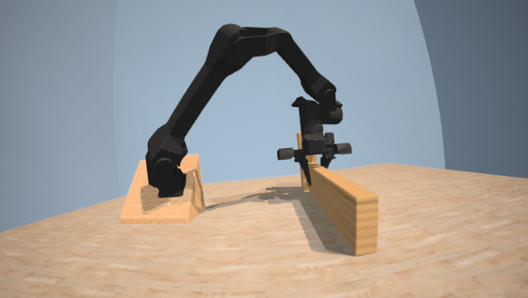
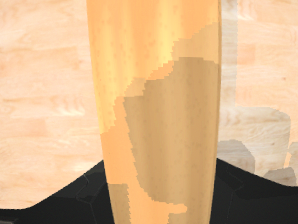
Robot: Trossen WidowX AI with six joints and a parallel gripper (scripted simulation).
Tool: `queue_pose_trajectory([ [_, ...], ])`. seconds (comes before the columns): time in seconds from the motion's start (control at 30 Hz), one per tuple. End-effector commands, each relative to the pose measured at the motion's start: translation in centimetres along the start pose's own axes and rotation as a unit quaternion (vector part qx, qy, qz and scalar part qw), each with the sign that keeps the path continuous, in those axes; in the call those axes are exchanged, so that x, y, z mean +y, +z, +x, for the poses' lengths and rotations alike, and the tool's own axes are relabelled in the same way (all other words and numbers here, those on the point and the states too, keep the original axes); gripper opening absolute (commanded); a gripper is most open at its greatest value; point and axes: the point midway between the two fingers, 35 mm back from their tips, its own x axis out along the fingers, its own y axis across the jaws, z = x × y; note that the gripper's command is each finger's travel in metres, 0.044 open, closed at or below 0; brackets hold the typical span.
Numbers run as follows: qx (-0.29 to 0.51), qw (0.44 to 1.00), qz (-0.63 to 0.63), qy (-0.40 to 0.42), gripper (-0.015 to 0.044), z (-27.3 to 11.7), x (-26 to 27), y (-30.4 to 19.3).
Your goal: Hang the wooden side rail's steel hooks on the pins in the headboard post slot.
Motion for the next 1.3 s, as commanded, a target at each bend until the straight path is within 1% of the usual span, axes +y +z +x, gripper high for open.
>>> queue_pose_trajectory([
  [0.0,0.002,1.000,0.001,0.011,0.0000,-0.86,0.26,-0.24],
  [1.27,0.002,1.000,0.001,0.011,0.0000,-1.49,0.24,-0.24],
])
